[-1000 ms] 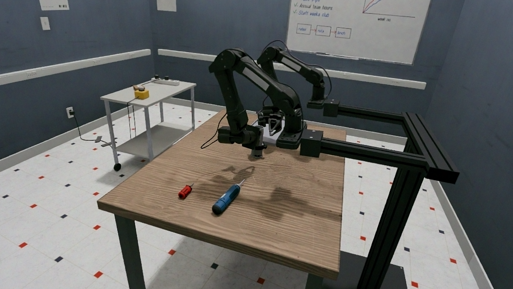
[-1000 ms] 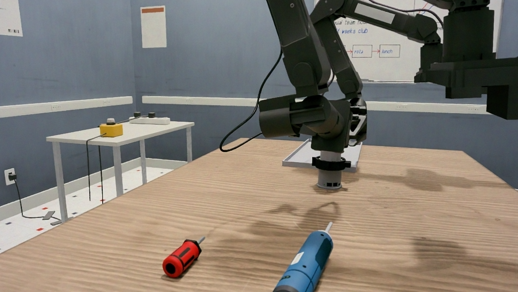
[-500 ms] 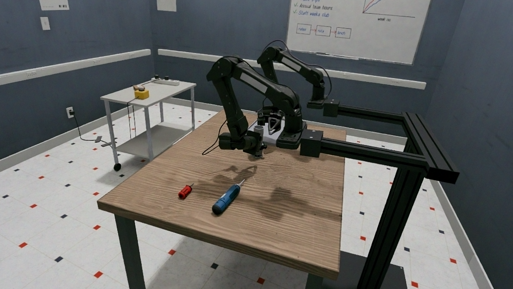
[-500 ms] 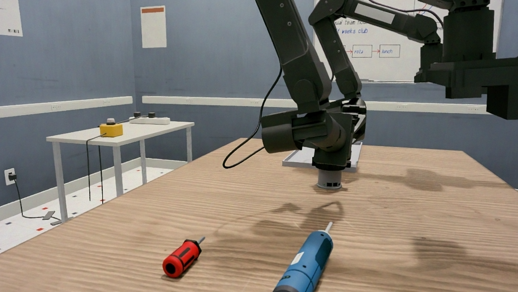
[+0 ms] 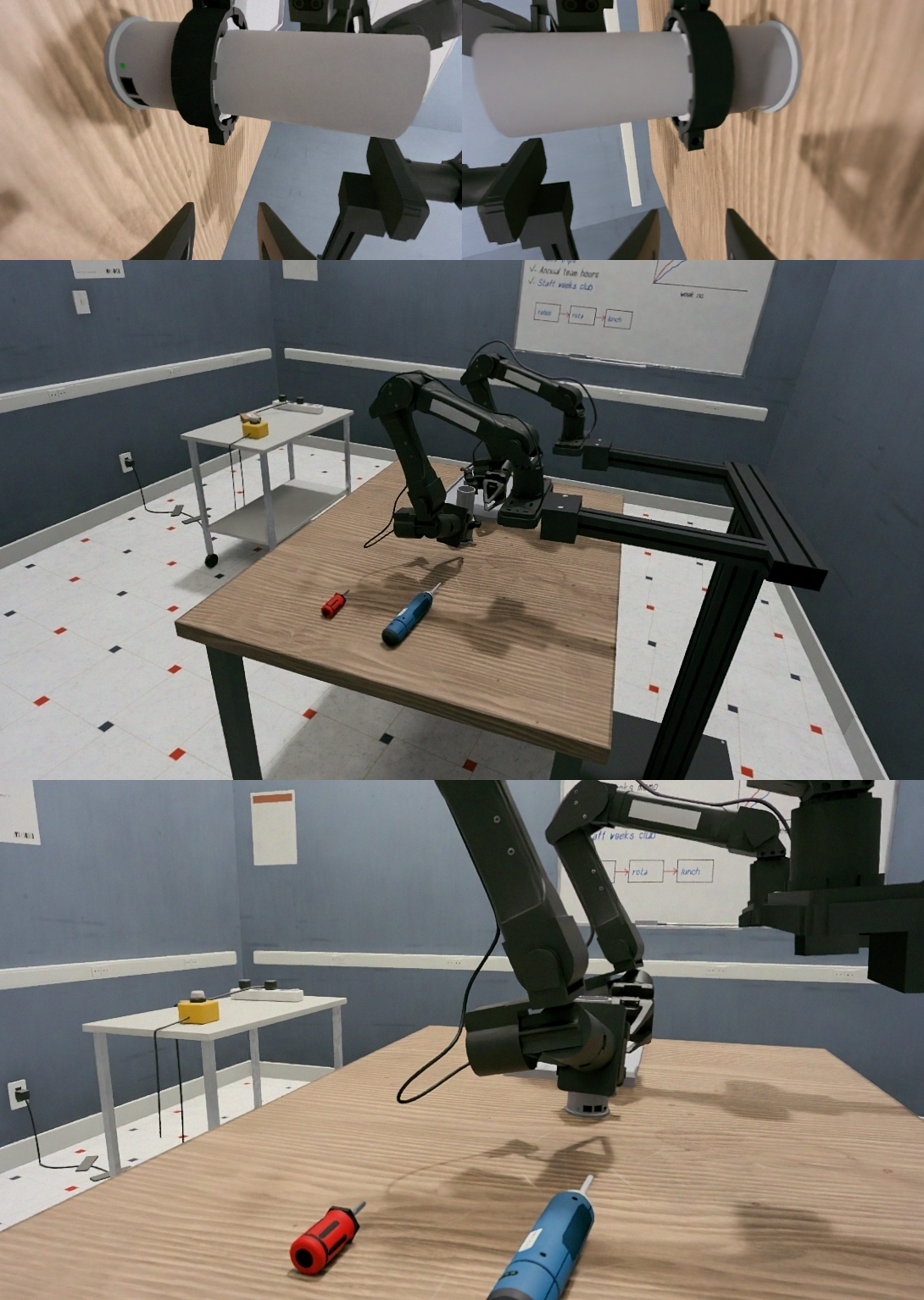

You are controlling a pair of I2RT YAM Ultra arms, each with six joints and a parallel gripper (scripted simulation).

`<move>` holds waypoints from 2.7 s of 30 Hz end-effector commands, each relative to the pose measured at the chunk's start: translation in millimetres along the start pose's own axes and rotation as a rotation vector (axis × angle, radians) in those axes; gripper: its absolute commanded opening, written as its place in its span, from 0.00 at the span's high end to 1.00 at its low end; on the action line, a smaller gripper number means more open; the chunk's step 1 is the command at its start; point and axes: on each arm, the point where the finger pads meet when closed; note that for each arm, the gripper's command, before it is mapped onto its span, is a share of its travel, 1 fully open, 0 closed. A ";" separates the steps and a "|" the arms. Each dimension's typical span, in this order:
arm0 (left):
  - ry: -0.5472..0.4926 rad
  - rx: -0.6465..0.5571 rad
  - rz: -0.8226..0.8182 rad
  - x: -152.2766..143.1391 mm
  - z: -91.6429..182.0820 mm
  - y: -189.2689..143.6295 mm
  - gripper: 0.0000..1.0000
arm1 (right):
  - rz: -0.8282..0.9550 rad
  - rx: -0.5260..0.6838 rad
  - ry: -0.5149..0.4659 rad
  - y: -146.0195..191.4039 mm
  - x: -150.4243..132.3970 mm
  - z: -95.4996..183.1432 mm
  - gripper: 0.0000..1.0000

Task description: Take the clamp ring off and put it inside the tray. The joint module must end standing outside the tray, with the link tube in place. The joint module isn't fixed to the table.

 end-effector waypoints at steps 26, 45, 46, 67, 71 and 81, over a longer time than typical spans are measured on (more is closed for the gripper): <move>-0.002 -0.004 -0.022 3.8 -3.2 5.8 0.70 | 0.008 0.021 -0.003 6.6 -1.0 -1.7 0.70; -0.002 -0.004 -0.022 3.8 -3.2 5.8 0.70 | 0.003 0.016 -0.002 7.7 -0.3 -2.3 0.70; -0.002 -0.004 -0.022 3.8 -3.2 5.8 0.70 | 0.002 0.016 -0.002 7.7 -0.2 -2.3 0.70; -0.002 -0.004 -0.022 3.8 -3.2 5.8 0.70 | 0.016 0.015 -0.012 7.4 5.5 -1.1 0.70; -0.002 -0.004 -0.022 3.8 -3.2 5.8 0.70 | 0.021 0.015 -0.014 7.2 7.0 -0.8 0.70; -0.002 -0.004 -0.022 3.8 -3.2 5.8 0.70 | 0.049 0.015 -0.020 6.9 14.1 -0.4 0.70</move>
Point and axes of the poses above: on each arm, the point where the finger pads meet when closed, its own z axis back along the fingers, its own y axis across the jaws, x = y × z, and after that the axes turned 6 degrees about -z, right-handed
